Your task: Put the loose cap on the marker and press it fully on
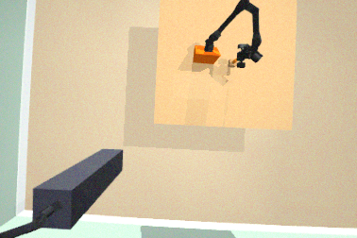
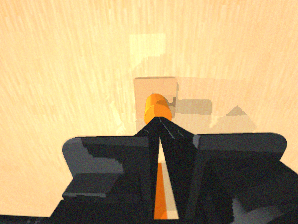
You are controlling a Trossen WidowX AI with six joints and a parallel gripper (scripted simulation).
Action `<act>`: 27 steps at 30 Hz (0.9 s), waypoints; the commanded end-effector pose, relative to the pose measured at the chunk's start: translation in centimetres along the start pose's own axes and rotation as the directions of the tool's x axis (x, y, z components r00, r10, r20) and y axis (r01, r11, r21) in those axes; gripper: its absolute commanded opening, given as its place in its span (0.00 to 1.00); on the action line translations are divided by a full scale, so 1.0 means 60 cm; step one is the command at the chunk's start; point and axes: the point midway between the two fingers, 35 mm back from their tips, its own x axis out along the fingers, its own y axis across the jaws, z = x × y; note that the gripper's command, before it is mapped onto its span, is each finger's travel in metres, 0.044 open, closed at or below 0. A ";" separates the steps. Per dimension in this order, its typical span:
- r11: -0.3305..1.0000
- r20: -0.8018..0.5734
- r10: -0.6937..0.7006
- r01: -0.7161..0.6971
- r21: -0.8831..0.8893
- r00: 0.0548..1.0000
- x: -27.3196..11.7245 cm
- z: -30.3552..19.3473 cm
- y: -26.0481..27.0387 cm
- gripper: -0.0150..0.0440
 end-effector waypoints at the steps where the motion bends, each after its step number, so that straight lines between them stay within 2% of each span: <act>1: 1.000 0.001 0.003 -0.003 0.006 1.000 0.012 -0.001 0.000 0.25; 10: 1.000 0.001 0.004 -0.004 0.006 1.000 0.032 0.000 0.000 0.25; 17: 1.000 0.006 -0.002 0.002 0.000 1.000 0.017 0.003 -0.001 0.25; 23: 1.000 0.004 -0.005 0.005 0.002 1.000 -0.122 0.002 -0.003 0.25; 27: 1.000 0.004 -0.004 0.004 0.002 1.000 -0.127 0.001 -0.002 0.25</act>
